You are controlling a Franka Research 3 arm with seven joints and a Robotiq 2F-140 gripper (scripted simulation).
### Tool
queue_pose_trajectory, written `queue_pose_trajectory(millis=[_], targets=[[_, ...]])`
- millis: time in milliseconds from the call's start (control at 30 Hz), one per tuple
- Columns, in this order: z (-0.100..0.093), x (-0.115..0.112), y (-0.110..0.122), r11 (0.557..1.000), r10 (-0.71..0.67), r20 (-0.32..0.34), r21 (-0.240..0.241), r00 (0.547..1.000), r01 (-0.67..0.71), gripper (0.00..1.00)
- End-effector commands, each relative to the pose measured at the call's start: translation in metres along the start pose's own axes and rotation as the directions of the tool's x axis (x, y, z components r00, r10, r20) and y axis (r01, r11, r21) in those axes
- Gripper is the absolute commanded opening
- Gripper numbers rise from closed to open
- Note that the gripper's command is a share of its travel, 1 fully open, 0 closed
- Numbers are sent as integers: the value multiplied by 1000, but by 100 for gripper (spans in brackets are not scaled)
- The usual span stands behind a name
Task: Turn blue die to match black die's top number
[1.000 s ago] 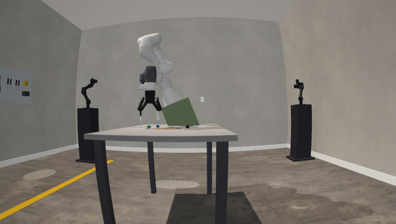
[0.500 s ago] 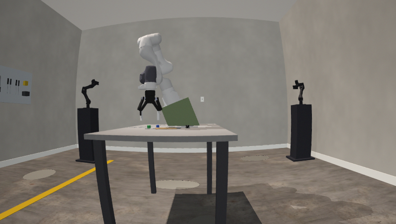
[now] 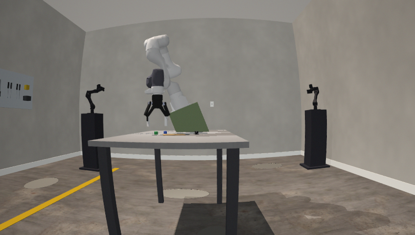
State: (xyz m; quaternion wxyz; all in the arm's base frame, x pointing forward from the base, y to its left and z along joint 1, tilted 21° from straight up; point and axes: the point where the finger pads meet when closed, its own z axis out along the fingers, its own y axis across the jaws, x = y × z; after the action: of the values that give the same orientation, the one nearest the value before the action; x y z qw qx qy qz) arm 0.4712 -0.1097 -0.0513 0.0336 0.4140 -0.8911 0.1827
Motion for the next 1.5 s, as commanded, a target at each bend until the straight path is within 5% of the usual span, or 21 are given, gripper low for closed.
queue_pose_trajectory(millis=[0, 467, 933, 1467], targets=[[0, 0, -1, 1000, 4, 1, 2, 1000, -4, 100], [0, 0, 4, 1000, 4, 1, 2, 1000, -4, 100], [0, 1, 71, 1000, 4, 1, 2, 1000, -4, 100], [0, 1, 76, 1000, 4, 1, 2, 1000, -4, 100]])
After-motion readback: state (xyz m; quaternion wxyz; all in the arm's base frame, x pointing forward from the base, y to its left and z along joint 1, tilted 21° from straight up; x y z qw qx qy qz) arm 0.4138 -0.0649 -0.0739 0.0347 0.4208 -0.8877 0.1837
